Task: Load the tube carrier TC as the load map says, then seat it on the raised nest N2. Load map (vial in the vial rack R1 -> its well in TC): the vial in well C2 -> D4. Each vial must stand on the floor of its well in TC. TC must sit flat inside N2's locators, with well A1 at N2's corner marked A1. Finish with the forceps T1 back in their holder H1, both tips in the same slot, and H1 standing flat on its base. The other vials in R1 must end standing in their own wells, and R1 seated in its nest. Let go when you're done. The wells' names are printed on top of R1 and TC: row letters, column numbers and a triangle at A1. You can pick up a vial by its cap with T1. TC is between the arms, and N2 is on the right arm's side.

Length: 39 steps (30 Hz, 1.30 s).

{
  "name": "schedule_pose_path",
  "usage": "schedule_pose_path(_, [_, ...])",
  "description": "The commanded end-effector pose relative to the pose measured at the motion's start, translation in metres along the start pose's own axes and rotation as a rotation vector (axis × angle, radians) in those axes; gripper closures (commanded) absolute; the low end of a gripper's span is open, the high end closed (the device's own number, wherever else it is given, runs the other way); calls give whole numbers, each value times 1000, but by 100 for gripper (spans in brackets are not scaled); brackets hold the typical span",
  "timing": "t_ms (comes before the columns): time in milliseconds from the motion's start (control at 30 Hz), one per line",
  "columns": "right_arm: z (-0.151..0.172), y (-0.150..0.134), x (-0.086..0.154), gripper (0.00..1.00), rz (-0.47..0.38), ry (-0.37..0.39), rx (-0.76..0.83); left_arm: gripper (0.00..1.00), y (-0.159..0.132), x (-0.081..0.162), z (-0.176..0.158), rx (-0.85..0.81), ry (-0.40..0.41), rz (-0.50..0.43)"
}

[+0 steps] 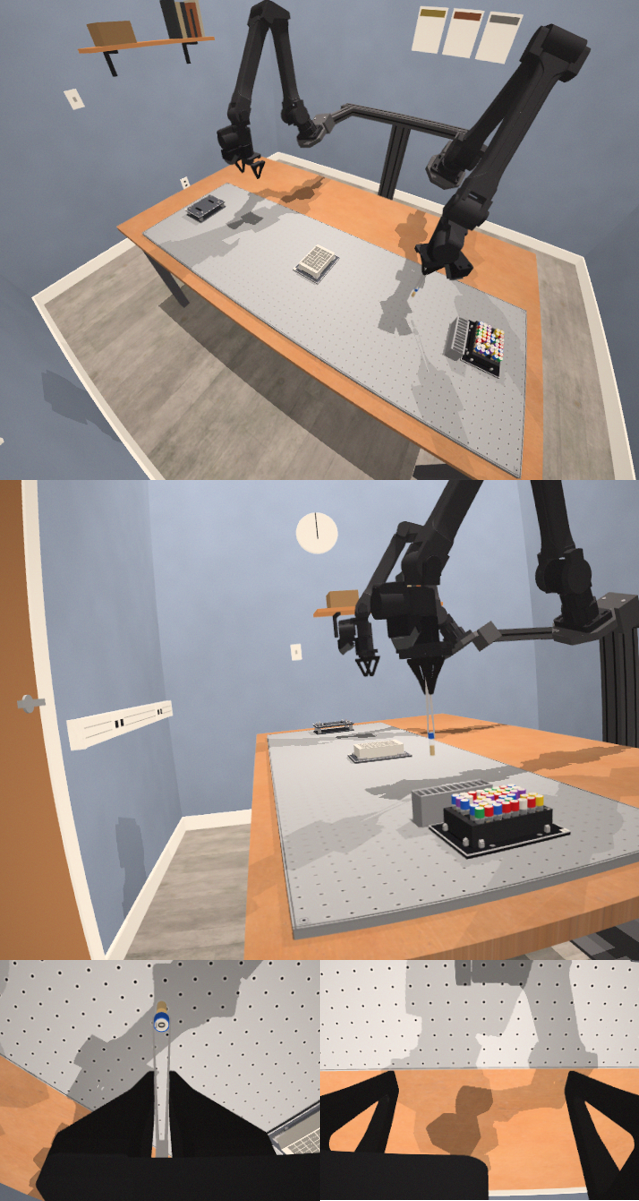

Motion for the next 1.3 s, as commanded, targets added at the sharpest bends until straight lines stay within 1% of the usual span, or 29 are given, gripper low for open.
schedule_pose_path(0, [0, 10, 5, 0, -23, 4, 10, 91, -5, -6, -7, 10, 1, 11])
schedule_pose_path(67, [0, 10, 5, 0, -23, 4, 10, 91, -1, -7, -2, 25, 7, 8])
schedule_pose_path(133, [0, 10, 5, 0, -23, 4, 10, 91, -6, -6, -12, 11, 0, 8])
schedule_pose_path(533, [0, 10, 5, 0, -23, 4, 10, 91, -13, -5, -31, 12, -1, 5])
schedule_pose_path(600, [0, 10, 5, 0, -23, 4, 10, 91, -13, -5, -31, 12, -1, 5])
schedule_pose_path(633, [0, 10, 5, 0, -23, 4, 10, 91, -10, -7, -24, 29, 7, 5])
schedule_pose_path(700, [0, 10, 5, 0, -23, 4, 10, 91, -14, -5, -36, 13, -3, 1])
schedule_pose_path(1100, [0, 10, 5, 0, -23, 4, 10, 91, -13, -1, -58, 18, -12, -16])
schedule_pose_path(1167, [0, 10, 5, 0, -23, 4, 10, 91, -13, -1, -58, 18, -12, -16])
schedule_pose_path(1200, [0, 10, 5, 0, -23, 4, 10, 91, -13, -4, -49, 36, 2, -10])
schedule_pose_path(1267, [0, 10, 5, 0, -23, 4, 10, 91, -17, -1, -62, 17, -11, -13])
Point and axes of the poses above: on each arm, the point where the finger pads meet when closed, its own x axis back along the fingers, its own z axis across the jaws, y = z × x, the point moved 7 cm from there along x, back along the fingers, and after that the axes turned 14 degrees about -x, right-handed, at the moved point
